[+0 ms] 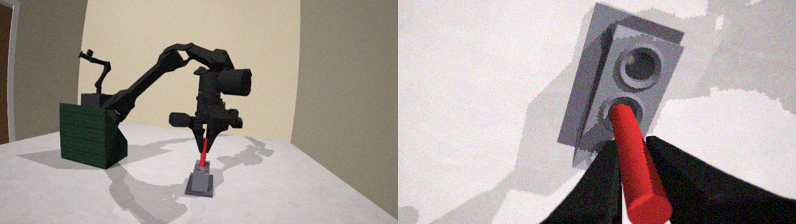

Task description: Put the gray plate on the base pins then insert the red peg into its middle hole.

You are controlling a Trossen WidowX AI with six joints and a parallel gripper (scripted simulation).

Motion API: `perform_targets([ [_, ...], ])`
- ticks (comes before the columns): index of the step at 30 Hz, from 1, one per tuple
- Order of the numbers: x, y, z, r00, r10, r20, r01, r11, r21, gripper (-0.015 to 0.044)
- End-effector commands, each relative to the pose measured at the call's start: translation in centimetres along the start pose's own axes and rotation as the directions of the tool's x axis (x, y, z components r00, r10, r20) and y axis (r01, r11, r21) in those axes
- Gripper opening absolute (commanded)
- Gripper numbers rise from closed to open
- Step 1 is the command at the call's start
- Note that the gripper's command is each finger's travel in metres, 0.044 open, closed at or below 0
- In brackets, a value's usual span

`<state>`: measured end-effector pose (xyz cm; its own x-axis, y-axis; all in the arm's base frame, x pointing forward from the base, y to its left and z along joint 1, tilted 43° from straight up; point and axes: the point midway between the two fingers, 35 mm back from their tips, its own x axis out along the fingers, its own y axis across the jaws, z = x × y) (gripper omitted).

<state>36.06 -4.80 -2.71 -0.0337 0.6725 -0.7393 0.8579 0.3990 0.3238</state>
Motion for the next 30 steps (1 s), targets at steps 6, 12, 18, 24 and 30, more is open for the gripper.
perform_targets([
  [6,0.00,0.00,0.00,1.000,0.000,0.000,0.000,1.000,0.000,0.0000],
  [12,0.00,0.00,0.00,1.000,0.000,0.000,0.000,1.000,0.000,0.0105],
  [18,0.00,0.00,0.00,1.000,0.000,0.000,0.000,1.000,0.000,0.0150],
  [24,-0.03,0.00,0.00,1.000,0.001,0.000,-0.001,1.000,0.000,0.0150],
  [30,-0.53,-0.04,0.04,1.000,0.006,-0.002,-0.006,1.000,0.004,0.0150],
])
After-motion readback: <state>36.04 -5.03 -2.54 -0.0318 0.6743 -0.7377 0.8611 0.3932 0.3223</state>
